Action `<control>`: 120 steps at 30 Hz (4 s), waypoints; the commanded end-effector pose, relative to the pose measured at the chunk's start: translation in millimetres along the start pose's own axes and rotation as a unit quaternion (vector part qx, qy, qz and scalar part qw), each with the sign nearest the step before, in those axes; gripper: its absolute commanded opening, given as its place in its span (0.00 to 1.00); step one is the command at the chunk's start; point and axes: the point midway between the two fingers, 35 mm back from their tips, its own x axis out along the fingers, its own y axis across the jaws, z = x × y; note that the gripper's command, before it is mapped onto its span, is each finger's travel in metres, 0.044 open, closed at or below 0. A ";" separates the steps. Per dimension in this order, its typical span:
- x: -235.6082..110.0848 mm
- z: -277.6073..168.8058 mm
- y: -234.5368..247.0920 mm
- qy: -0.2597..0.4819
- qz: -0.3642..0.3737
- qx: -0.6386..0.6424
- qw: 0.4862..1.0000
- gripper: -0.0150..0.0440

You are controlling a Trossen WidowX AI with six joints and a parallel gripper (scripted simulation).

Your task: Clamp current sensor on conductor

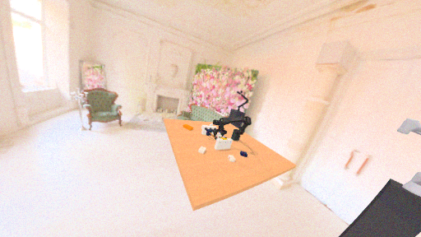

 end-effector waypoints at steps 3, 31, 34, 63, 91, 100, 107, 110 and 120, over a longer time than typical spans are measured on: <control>-2.6 -0.2 -0.5 0.000 0.000 0.000 1.000 1.00; -111.4 -3.0 -0.1 0.003 0.001 0.000 1.000 1.00; -111.4 -3.0 -0.1 0.003 0.001 0.000 1.000 1.00; -103.9 26.2 15.7 0.092 -0.005 0.180 0.979 1.00; -104.5 100.9 79.6 0.080 -0.380 0.697 0.603 1.00; -109.9 112.1 92.4 -0.050 -0.437 0.771 0.461 1.00; -112.8 116.7 98.3 -0.137 -0.442 0.809 0.362 1.00; -112.8 116.7 98.3 -0.137 -0.442 0.809 0.362 1.00; -110.5 114.5 95.4 -0.093 -0.437 0.798 0.404 1.00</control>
